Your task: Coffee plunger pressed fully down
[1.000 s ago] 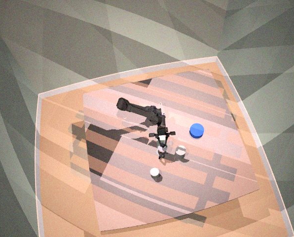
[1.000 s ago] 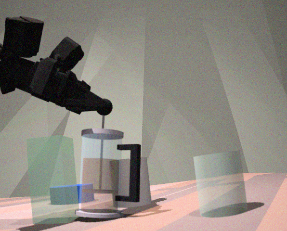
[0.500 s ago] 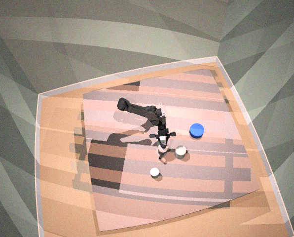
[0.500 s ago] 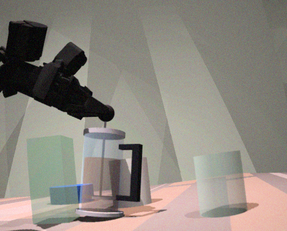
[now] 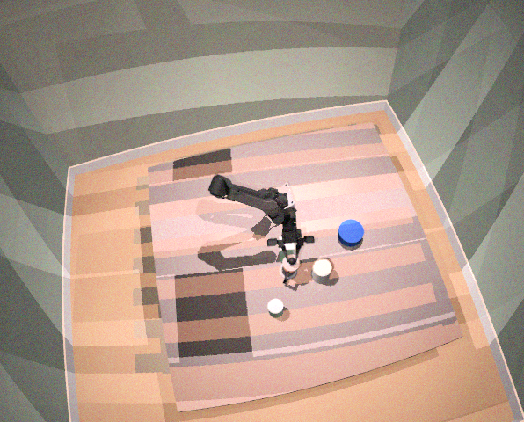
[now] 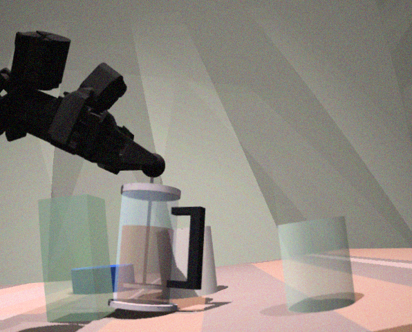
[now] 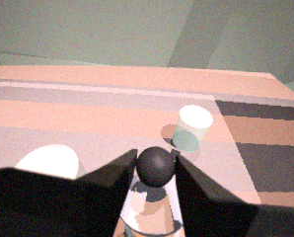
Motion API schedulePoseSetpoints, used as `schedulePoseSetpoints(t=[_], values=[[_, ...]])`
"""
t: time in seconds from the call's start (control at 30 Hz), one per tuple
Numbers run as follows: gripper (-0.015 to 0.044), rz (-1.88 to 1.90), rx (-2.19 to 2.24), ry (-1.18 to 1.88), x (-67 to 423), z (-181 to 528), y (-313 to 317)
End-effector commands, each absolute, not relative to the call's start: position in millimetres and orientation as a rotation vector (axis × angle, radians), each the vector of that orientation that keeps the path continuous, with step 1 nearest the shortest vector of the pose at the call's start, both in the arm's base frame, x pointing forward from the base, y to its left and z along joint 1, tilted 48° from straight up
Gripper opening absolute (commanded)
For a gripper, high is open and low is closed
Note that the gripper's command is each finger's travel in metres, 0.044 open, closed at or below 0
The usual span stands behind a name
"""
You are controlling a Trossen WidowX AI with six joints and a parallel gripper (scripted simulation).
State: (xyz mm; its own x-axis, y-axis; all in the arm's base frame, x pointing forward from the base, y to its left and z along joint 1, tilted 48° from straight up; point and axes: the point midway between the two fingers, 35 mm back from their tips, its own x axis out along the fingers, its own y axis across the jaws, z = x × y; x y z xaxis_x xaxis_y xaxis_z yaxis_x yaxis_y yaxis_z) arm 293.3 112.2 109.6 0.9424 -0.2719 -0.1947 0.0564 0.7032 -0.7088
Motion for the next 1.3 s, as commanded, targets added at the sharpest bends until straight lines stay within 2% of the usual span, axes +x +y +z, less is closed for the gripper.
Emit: schedulePoseSetpoints(t=[0.0,0.43,0.83,1.27], values=[[0.0117,-0.194,-0.782,0.307,293.7,107.2,109.7],[0.0117,-0.186,-0.774,0.296,293.6,109.2,112.4],[0.0432,-0.186,-0.774,0.296,293.6,109.2,112.4],[0.044,-0.17,-0.759,0.3,288.5,127.0,133.2]])
